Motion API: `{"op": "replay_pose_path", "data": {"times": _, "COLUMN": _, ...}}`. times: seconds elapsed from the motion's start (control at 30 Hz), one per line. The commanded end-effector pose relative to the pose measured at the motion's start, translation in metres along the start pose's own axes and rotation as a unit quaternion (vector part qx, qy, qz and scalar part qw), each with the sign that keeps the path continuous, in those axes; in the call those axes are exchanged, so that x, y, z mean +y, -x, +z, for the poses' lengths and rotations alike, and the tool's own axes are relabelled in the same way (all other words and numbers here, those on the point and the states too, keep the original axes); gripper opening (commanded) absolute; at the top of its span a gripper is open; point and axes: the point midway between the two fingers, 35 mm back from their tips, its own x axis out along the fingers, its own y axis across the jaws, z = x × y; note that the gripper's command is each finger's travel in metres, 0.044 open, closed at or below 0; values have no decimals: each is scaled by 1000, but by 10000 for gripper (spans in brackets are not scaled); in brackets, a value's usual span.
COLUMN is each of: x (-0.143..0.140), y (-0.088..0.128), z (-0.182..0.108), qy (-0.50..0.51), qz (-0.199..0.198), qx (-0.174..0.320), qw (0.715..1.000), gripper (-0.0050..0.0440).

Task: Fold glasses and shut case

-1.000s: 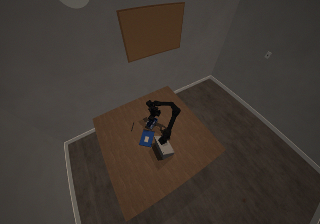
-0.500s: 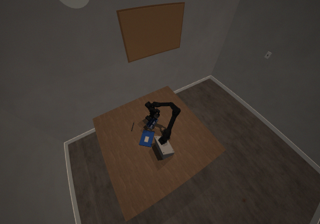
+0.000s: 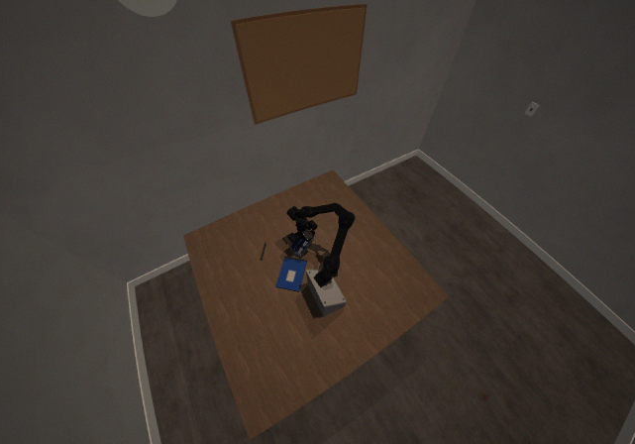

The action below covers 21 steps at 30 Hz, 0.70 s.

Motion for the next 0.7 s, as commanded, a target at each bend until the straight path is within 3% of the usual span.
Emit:
{"op": "replay_pose_path", "data": {"times": 0.0, "x": -1, "y": -5, "z": 0, "qy": -7, "qz": 3, "qx": -1, "qw": 1000, "gripper": 0}}
{"op": "replay_pose_path", "data": {"times": 0.67, "x": 2, "y": -16, "z": 0, "qy": -48, "qz": -12, "qx": 25, "qw": 998, "gripper": 0}}
